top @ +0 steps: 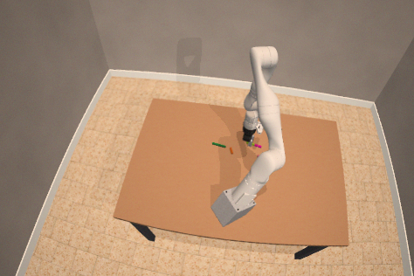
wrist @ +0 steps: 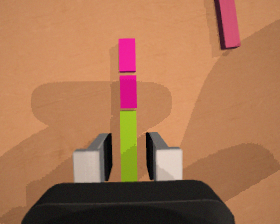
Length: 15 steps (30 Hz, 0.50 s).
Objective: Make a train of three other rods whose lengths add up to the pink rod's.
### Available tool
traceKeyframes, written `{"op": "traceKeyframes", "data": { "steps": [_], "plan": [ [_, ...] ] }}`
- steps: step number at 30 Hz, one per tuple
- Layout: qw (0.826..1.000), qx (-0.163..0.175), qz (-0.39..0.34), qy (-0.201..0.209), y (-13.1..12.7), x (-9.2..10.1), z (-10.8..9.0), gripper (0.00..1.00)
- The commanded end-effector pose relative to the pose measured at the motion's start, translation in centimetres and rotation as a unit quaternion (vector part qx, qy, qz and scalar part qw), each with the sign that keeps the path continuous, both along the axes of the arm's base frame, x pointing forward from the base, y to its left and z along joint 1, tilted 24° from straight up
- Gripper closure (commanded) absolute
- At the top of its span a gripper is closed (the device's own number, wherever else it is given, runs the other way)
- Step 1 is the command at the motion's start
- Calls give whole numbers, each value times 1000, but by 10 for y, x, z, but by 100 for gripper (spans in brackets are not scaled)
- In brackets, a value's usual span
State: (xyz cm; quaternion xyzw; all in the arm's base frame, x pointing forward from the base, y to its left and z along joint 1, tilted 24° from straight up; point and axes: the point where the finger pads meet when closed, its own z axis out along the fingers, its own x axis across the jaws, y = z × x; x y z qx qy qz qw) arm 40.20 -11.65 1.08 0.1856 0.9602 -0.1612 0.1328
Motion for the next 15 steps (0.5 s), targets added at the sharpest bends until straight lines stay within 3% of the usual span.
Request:
{"op": "traceKeyframes", "data": {
  "steps": [1, 8, 15],
  "plan": [
    [1000, 0, 0, -1, 0, 0, 0, 46],
    [1000, 0, 0, -1, 3, -1, 8, 46],
    [1000, 0, 0, -1, 15, -8, 39, 46]
  ]
}}
